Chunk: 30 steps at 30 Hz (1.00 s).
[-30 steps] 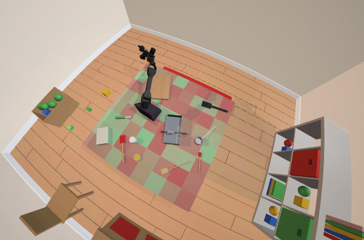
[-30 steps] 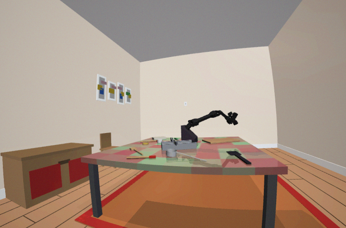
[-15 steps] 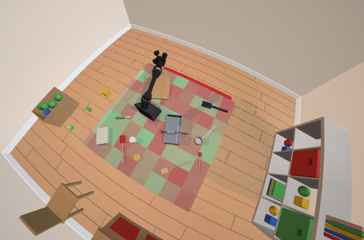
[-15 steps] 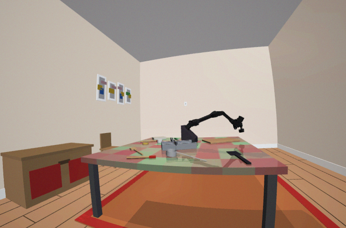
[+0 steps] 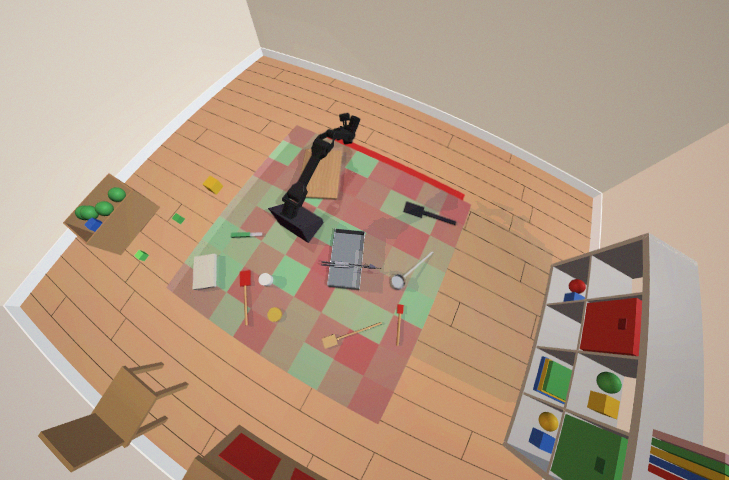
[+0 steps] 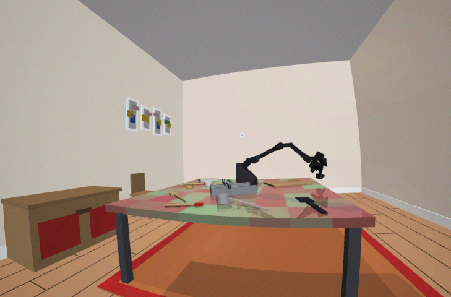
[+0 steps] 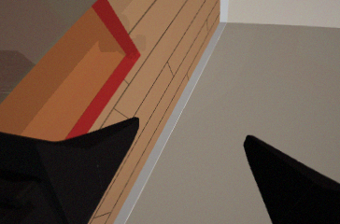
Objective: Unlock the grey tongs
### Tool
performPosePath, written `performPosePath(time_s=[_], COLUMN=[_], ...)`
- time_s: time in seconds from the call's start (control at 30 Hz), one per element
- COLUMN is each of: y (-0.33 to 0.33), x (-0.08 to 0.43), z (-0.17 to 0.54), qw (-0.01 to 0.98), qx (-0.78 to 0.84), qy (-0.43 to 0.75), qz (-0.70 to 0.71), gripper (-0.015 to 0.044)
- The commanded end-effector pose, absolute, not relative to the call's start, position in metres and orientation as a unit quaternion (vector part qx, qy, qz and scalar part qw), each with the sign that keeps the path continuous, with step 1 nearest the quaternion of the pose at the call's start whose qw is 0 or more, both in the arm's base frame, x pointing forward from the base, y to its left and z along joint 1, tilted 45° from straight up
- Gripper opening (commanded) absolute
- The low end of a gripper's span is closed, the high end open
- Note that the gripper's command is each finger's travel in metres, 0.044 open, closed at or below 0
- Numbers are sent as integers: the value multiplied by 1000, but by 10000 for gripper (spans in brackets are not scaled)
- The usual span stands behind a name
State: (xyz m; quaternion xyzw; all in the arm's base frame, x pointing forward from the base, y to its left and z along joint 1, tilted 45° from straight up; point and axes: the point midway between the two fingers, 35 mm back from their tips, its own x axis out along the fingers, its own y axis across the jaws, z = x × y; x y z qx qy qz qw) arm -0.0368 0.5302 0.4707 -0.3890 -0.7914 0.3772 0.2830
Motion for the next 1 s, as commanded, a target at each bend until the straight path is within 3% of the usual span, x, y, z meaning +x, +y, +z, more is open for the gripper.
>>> performPosePath(time_s=[0.0, 0.27, 0.6, 0.8, 0.97], y=[531, 512, 468, 433, 417], x=[13, 136, 240, 313, 334], z=[456, 426, 411, 365, 357], qw=[304, 372, 451, 497, 525], qx=[-427, -503, -555, -577, -577], qy=[-749, -637, -538, -433, -391], qz=[405, 451, 446, 482, 487], gripper=[440, 440, 440, 440, 440])
